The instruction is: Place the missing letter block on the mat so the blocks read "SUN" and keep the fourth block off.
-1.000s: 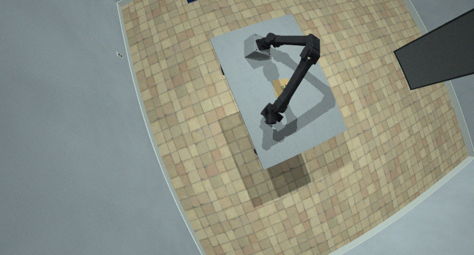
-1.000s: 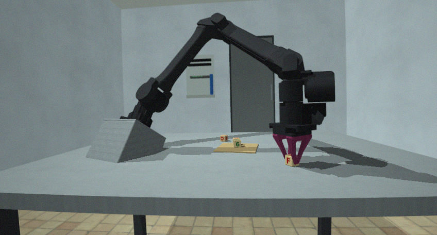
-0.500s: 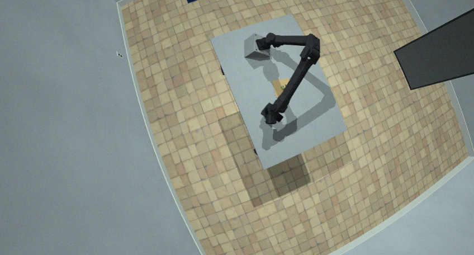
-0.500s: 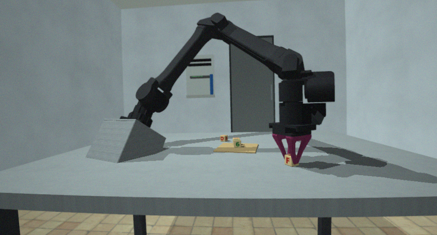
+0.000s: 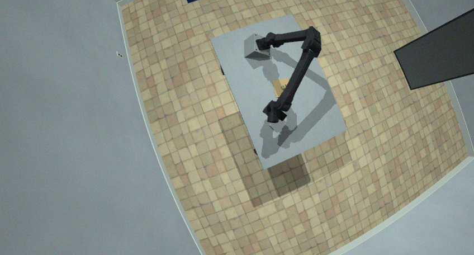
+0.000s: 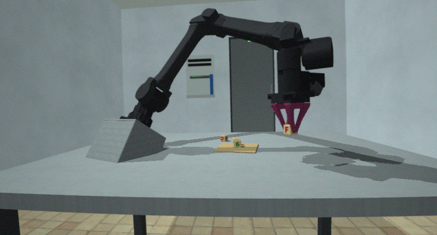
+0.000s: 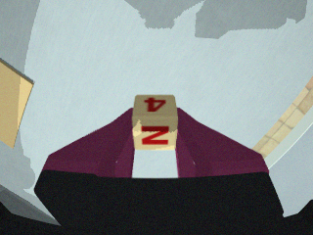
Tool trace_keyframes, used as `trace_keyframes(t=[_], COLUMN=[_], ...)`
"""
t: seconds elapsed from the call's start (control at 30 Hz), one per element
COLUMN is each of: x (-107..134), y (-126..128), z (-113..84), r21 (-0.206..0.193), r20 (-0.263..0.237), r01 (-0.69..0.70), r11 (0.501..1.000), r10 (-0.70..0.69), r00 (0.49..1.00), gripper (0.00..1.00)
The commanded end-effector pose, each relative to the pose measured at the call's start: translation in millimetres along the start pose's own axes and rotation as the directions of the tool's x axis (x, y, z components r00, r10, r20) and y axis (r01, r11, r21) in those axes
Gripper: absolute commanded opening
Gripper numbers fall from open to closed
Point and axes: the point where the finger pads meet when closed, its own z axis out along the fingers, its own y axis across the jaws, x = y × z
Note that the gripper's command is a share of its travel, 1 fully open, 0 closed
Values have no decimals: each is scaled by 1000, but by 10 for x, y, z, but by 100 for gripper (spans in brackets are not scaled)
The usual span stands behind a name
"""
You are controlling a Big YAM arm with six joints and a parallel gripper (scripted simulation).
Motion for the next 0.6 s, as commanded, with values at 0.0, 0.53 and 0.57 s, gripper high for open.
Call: trace_keyframes(t=[0.0,0.53,0.57], x=[-110,-61,-86], y=[-193,9,33], z=[-383,-174,-215], r21=[40,-9,-1], r20=[25,-4,0], r01=[31,12,11], r11=[999,1000,1000], r10=[-32,-12,-11], r00=[999,1000,1000], gripper=[20,20,20])
